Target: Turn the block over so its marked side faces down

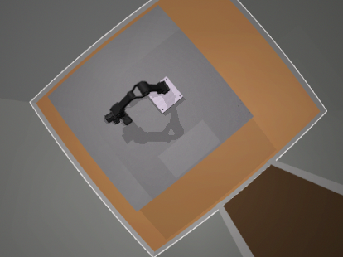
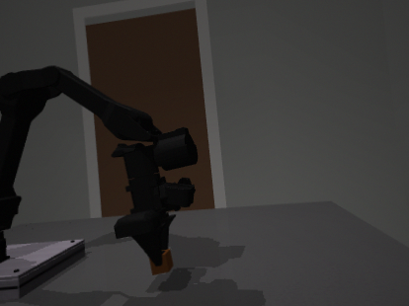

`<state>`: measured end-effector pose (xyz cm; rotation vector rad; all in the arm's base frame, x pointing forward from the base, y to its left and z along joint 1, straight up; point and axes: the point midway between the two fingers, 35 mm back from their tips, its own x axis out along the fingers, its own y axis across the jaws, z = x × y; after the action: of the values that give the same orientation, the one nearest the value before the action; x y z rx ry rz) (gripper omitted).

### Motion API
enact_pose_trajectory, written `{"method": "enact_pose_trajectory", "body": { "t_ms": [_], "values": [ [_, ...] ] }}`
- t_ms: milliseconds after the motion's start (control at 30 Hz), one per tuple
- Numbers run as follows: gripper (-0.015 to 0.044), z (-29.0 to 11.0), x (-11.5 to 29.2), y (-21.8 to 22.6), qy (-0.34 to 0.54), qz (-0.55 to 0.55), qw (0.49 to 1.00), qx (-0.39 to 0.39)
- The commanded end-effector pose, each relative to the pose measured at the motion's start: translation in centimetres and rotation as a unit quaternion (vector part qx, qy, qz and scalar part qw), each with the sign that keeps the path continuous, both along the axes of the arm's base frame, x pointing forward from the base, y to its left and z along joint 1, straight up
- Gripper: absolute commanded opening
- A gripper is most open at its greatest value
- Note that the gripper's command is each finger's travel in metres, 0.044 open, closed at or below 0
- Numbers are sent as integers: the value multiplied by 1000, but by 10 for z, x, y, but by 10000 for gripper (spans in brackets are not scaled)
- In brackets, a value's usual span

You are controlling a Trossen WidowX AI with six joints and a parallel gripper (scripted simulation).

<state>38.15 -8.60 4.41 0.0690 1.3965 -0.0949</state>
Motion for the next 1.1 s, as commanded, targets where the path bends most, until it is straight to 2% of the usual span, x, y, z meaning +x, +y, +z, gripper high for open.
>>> {"method": "enact_pose_trajectory", "body": {
  "t_ms": [0,700,867,1067],
  "values": [
    [0,-2,-1,0,-27,2,1000,0],
    [0,-5,-8,1,-180,4,984,-18],
    [0,-5,-8,2,-192,5,981,-19],
    [0,-16,-1,0,-231,3,973,-23]
  ]
}}
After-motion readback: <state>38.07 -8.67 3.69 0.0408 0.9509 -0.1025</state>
